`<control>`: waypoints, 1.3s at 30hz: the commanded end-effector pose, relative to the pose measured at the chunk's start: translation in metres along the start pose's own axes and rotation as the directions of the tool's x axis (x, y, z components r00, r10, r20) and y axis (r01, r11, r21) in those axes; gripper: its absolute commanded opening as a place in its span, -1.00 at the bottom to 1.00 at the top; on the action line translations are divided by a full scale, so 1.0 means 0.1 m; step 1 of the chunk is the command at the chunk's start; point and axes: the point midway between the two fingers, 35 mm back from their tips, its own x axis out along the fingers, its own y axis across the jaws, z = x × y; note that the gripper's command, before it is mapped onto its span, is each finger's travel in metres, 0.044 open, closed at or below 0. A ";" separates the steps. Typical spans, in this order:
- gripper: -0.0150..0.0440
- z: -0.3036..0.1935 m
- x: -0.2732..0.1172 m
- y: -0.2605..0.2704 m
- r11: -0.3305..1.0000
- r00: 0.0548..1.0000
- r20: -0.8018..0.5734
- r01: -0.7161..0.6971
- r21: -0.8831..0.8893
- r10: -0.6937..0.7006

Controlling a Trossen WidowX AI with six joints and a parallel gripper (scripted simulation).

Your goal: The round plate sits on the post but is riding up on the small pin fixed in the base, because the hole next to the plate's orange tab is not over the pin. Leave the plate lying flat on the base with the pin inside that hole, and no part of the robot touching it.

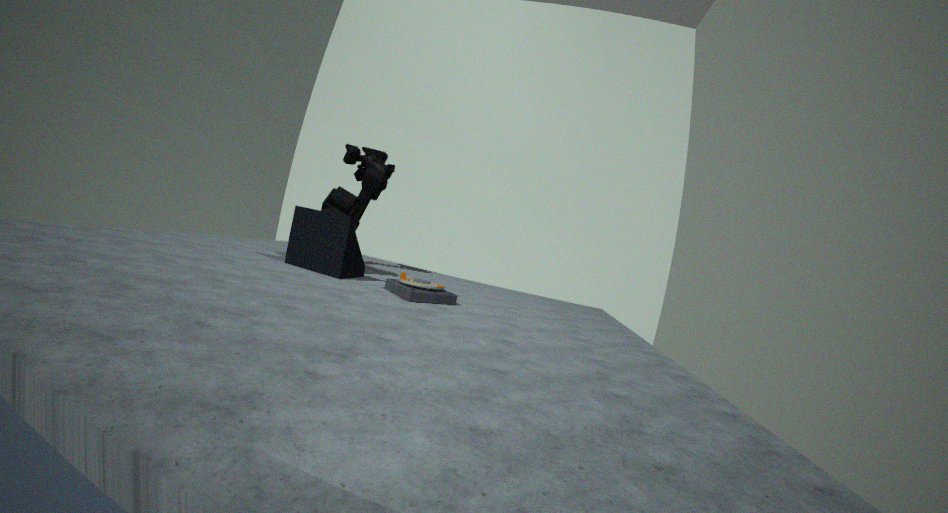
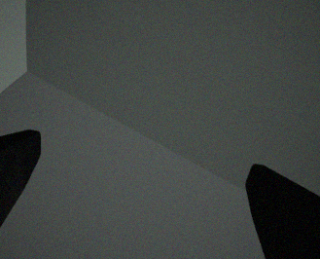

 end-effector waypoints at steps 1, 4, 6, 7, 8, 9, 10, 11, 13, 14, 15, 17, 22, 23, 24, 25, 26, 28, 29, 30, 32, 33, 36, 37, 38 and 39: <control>0.78 -0.05 0.00 0.01 1.000 1.000 -0.012 -0.007 -0.018 0.007; 0.51 -0.77 -0.03 0.10 0.961 0.976 -0.201 -0.134 -0.241 0.086; 0.33 -1.13 -0.10 0.10 0.922 0.947 -0.301 -0.211 -0.324 0.111; 0.24 -1.32 -0.15 0.10 0.897 0.927 -0.356 -0.255 -0.361 0.120; 0.15 -1.53 -0.21 0.08 0.867 0.901 -0.415 -0.305 -0.395 0.128; 0.06 -1.56 -0.23 0.08 0.861 0.895 -0.425 -0.319 -0.396 0.136; -0.03 -1.65 -0.28 0.08 0.843 0.877 -0.453 -0.360 -0.400 0.159; -0.11 -1.87 -0.37 0.06 0.804 0.837 -0.519 -0.424 -0.417 0.172; -0.29 -2.38 -0.64 -0.08 0.704 0.723 -0.674 -0.557 -0.441 0.151; -0.38 -2.54 -0.75 -0.13 0.670 0.680 -0.720 -0.600 -0.438 0.139; -0.47 -2.69 -0.87 -0.19 0.634 0.632 -0.765 -0.643 -0.429 0.124; -0.49 -2.89 -1.03 -0.28 0.589 0.564 -0.819 -0.698 -0.408 0.101; -0.49 -3.53 -1.92 -0.76 0.404 0.211 -0.976 -0.890 -0.210 -0.043; -0.49 -3.61 -2.10 -0.86 0.376 0.139 -0.987 -0.913 -0.157 -0.075; -0.49 -3.67 -2.30 -0.96 0.350 0.064 -0.992 -0.931 -0.099 -0.109; -0.49 -3.69 -2.34 -0.99 0.345 0.046 -0.992 -0.935 -0.084 -0.118; -0.49 -3.72 -2.49 -1.07 0.332 -0.010 -0.990 -0.943 -0.039 -0.143; -0.49 -3.77 -3.03 -1.36 0.296 -0.213 -0.947 -0.945 0.138 -0.240; -0.49 -3.76 -3.22 -1.46 0.290 -0.281 -0.920 -0.936 0.200 -0.273; -0.49 -3.73 -3.41 -1.56 0.286 -0.350 -0.885 -0.921 0.265 -0.307; -0.49 -3.63 -3.80 -1.77 0.290 -0.483 -0.791 -0.872 0.395 -0.374; -0.49 -3.61 -3.84 -1.80 0.291 -0.498 -0.779 -0.865 0.410 -0.382; -0.49 -3.32 -4.40 -2.14 0.327 -0.673 -0.569 -0.733 0.596 -0.472; -0.49 -3.16 -4.60 -2.26 0.354 -0.728 -0.469 -0.666 0.657 -0.501; -0.49 -3.02 -4.74 -2.35 0.379 -0.764 -0.384 -0.608 0.698 -0.519; -0.49 -2.86 -4.88 -2.44 0.409 -0.794 -0.290 -0.543 0.733 -0.534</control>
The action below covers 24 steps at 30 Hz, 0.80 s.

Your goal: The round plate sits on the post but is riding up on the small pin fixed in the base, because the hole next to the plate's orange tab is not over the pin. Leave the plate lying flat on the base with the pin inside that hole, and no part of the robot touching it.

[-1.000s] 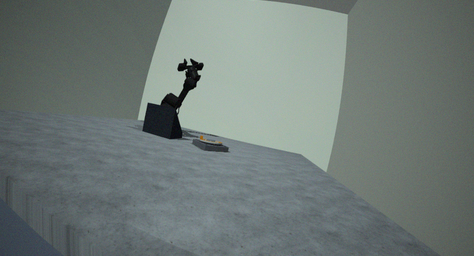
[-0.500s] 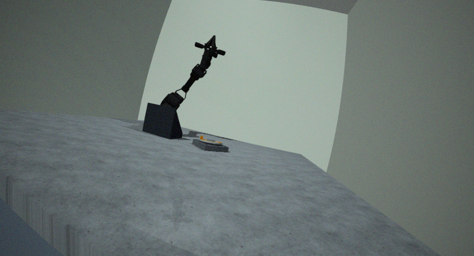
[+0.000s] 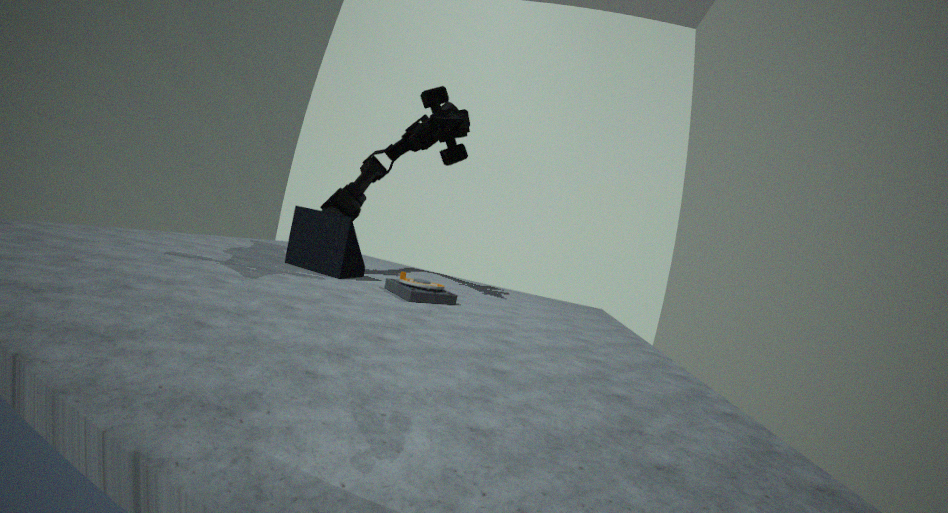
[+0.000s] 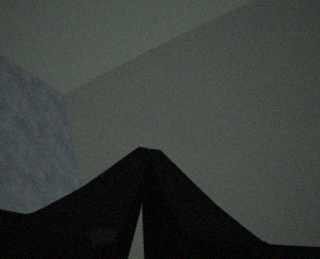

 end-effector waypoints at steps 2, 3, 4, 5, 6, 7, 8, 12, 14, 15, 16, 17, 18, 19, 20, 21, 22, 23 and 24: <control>-0.49 -0.54 0.25 0.60 0.960 0.935 -0.230 -0.280 -0.019 0.269; -0.49 -0.62 0.26 0.69 0.947 0.914 -0.263 -0.322 -0.013 0.307; -0.49 -0.75 0.27 0.84 0.921 0.874 -0.316 -0.389 0.002 0.370; -0.49 -0.92 0.27 1.02 0.883 0.812 -0.379 -0.469 0.029 0.444; -0.49 -1.08 0.23 1.19 0.838 0.739 -0.437 -0.542 0.066 0.513; -0.49 -1.22 0.18 1.35 0.788 0.658 -0.486 -0.606 0.112 0.575; -0.49 -1.36 0.11 1.51 0.734 0.570 -0.528 -0.659 0.165 0.630; -0.49 -1.62 -0.09 1.82 0.603 0.351 -0.588 -0.736 0.307 0.729; -0.49 -1.78 -0.30 2.03 0.494 0.165 -0.600 -0.752 0.438 0.783; -0.49 -1.82 -0.38 2.10 0.454 0.095 -0.596 -0.746 0.488 0.797; -0.49 -1.85 -0.43 2.14 0.430 0.054 -0.591 -0.739 0.518 0.805; -0.49 -1.85 -0.44 2.15 0.422 0.040 -0.589 -0.737 0.528 0.807; -0.49 -1.85 -0.45 2.15 0.422 0.040 -0.589 -0.737 0.528 0.807; -0.49 -1.85 -0.45 2.15 0.422 0.040 -0.589 -0.737 0.528 0.807; -0.49 -1.85 -0.45 2.15 0.422 0.040 -0.589 -0.737 0.528 0.807; -0.49 -1.85 -0.45 2.15 0.422 0.040 -0.589 -0.737 0.528 0.807; -0.49 -1.85 -0.45 2.16 0.422 0.040 -0.589 -0.737 0.528 0.807; -0.49 -1.87 -0.45 2.18 0.423 0.041 -0.589 -0.736 0.528 0.807; -0.49 -1.89 -0.44 2.21 0.423 0.041 -0.589 -0.736 0.528 0.807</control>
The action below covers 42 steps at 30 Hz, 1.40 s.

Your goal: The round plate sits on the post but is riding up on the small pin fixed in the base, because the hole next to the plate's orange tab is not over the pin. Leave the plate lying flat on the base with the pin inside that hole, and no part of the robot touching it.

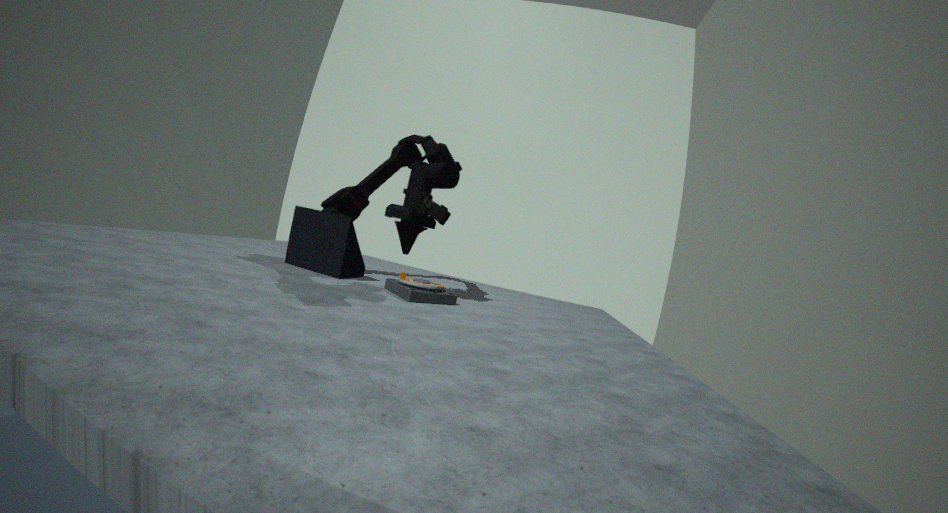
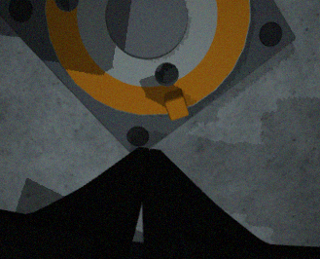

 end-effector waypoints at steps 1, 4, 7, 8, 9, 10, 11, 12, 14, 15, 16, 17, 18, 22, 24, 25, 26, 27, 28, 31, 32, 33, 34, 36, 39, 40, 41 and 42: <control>-0.49 0.00 0.12 0.01 1.000 1.000 -0.006 -0.010 0.006 0.010; -0.49 0.00 0.29 0.01 1.000 1.000 -0.006 -0.010 0.005 0.010; -0.49 -0.01 0.44 0.02 1.000 1.000 -0.006 -0.012 0.005 0.012; -0.49 -0.01 0.47 0.03 1.000 1.000 -0.006 -0.012 0.005 0.012; -0.49 -0.01 0.48 0.03 1.000 1.000 -0.006 -0.013 0.005 0.013; -0.49 -0.01 0.48 0.03 1.000 1.000 -0.006 -0.013 0.005 0.013; -0.49 -0.01 0.48 0.02 1.000 1.000 -0.006 -0.013 0.005 0.013; -0.49 -0.01 0.48 0.02 1.000 1.000 -0.006 -0.013 0.005 0.013; -0.49 -0.01 0.48 0.01 1.000 1.000 -0.006 -0.012 0.005 0.012; -0.49 0.00 0.48 0.00 1.000 1.000 -0.006 -0.012 0.005 0.012; -0.49 0.00 0.48 -0.02 1.000 1.000 -0.006 -0.012 0.005 0.012; -0.49 0.00 0.48 -0.03 1.000 1.000 -0.006 -0.012 0.005 0.012; -0.49 0.00 0.48 -0.04 1.000 1.000 -0.006 -0.012 0.005 0.012; -0.49 0.02 0.48 -0.10 1.000 1.000 -0.006 -0.012 0.005 0.012; -0.49 0.03 0.48 -0.12 1.000 1.000 -0.005 -0.012 0.005 0.012; -0.49 0.03 0.49 -0.13 1.000 1.000 -0.005 -0.012 0.005 0.012; -0.49 0.04 0.49 -0.15 1.000 1.000 -0.005 -0.012 0.005 0.012; -0.49 0.05 0.49 -0.16 1.000 1.000 -0.005 -0.012 0.005 0.012; -0.49 0.05 0.49 -0.17 1.000 1.000 -0.005 -0.012 0.005 0.012; -0.49 0.07 0.49 -0.20 1.000 1.000 -0.005 -0.011 0.004 0.011; -0.49 0.08 0.49 -0.21 1.000 1.000 -0.005 -0.011 0.004 0.011; -0.49 0.09 0.49 -0.23 1.000 1.000 -0.005 -0.011 0.004 0.011; -0.49 0.09 0.49 -0.24 1.000 1.000 -0.005 -0.011 0.004 0.011; -0.49 0.11 0.49 -0.26 1.000 1.000 -0.005 -0.011 0.004 0.011; -0.49 0.14 0.49 -0.29 1.000 1.000 -0.005 -0.011 0.004 0.011; -0.49 0.16 0.49 -0.30 1.000 1.000 -0.005 -0.011 0.004 0.011; -0.49 0.17 0.49 -0.31 1.000 1.000 -0.005 -0.011 0.004 0.011; -0.49 0.18 0.49 -0.31 1.000 1.000 -0.005 -0.011 0.004 0.011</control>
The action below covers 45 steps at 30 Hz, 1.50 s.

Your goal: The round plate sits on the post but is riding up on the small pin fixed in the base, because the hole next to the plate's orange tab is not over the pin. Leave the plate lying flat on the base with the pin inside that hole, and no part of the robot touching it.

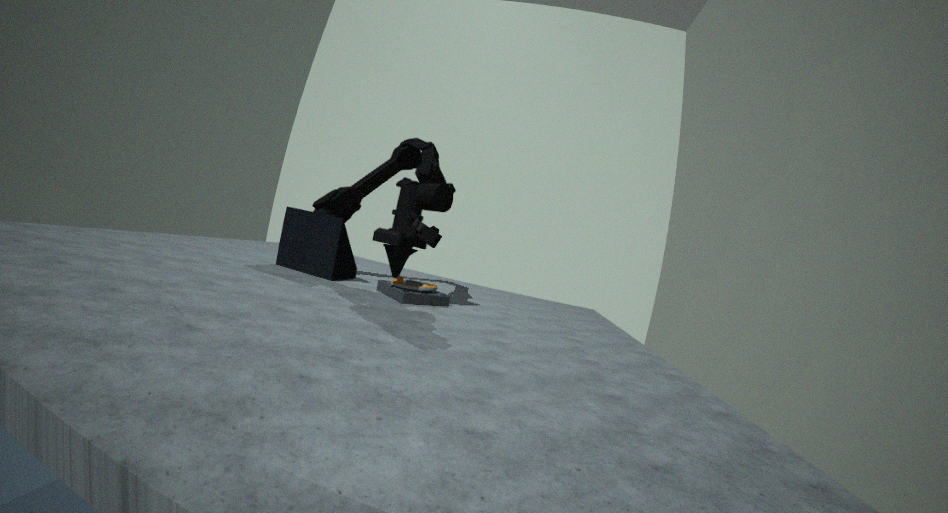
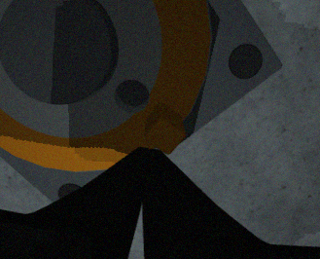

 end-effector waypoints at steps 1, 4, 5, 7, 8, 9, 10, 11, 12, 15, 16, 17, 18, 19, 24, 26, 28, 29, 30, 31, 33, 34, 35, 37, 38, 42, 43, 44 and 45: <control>-0.49 0.03 0.01 -0.04 1.000 1.000 -0.004 0.000 -0.001 0.000; -0.49 0.07 0.01 -0.06 1.000 1.000 -0.004 0.000 -0.002 0.000; -0.49 0.08 0.01 -0.07 1.000 1.000 -0.004 0.000 -0.002 0.000; -0.49 0.10 0.00 -0.08 1.000 1.000 -0.004 0.000 -0.002 0.000; -0.49 0.11 0.00 -0.09 1.000 1.000 -0.004 0.000 -0.002 0.000; -0.49 0.12 0.00 -0.09 1.000 1.000 -0.004 0.000 -0.002 0.000; -0.49 0.13 0.00 -0.10 1.000 1.000 -0.004 0.000 -0.002 0.000; -0.49 0.14 -0.01 -0.11 1.000 1.000 -0.004 0.000 -0.002 0.000; -0.49 0.15 -0.01 -0.11 1.000 1.000 -0.004 0.000 -0.002 0.000; -0.49 0.19 -0.02 -0.12 1.000 1.000 -0.004 0.000 -0.002 0.000; -0.49 0.20 -0.02 -0.12 1.000 1.000 -0.004 0.000 -0.002 0.000; -0.49 0.21 -0.02 -0.13 1.000 1.000 -0.004 0.000 -0.002 0.000; -0.49 0.22 -0.02 -0.13 1.000 1.000 -0.004 0.000 -0.002 0.000; -0.49 0.23 -0.02 -0.13 1.000 1.000 -0.004 0.000 -0.002 0.000; -0.49 0.29 -0.03 -0.14 1.000 1.000 -0.003 0.001 -0.003 -0.001; -0.49 0.31 -0.03 -0.14 1.000 1.000 -0.003 0.001 -0.003 -0.001; -0.49 0.34 -0.04 -0.14 1.000 1.000 -0.003 0.001 -0.003 -0.001; -0.49 0.35 -0.04 -0.14 1.000 1.000 -0.003 0.001 -0.003 -0.001; -0.49 0.36 -0.04 -0.14 1.000 1.000 -0.003 0.001 -0.003 -0.001; -0.49 0.37 -0.04 -0.14 1.000 1.000 -0.003 0.001 -0.003 -0.001; -0.49 0.40 -0.04 -0.14 1.000 1.000 -0.003 0.000 -0.003 0.000; -0.49 0.41 -0.04 -0.14 1.000 1.000 -0.003 0.000 -0.003 0.000; -0.49 0.42 -0.04 -0.13 1.000 1.000 -0.003 0.000 -0.003 0.000; -0.49 0.45 -0.04 -0.13 1.000 1.000 -0.003 0.000 -0.003 0.000; -0.49 0.46 -0.04 -0.13 1.000 1.000 -0.003 0.000 -0.003 0.000; -0.49 0.51 -0.04 -0.11 1.000 1.000 -0.002 0.000 -0.003 0.000; -0.49 0.53 -0.04 -0.11 1.000 1.000 -0.002 0.000 -0.004 0.000; -0.49 0.53 -0.04 -0.10 1.000 1.000 -0.002 0.000 -0.004 0.000; -0.49 0.54 -0.04 -0.10 1.000 1.000 -0.002 0.000 -0.004 0.000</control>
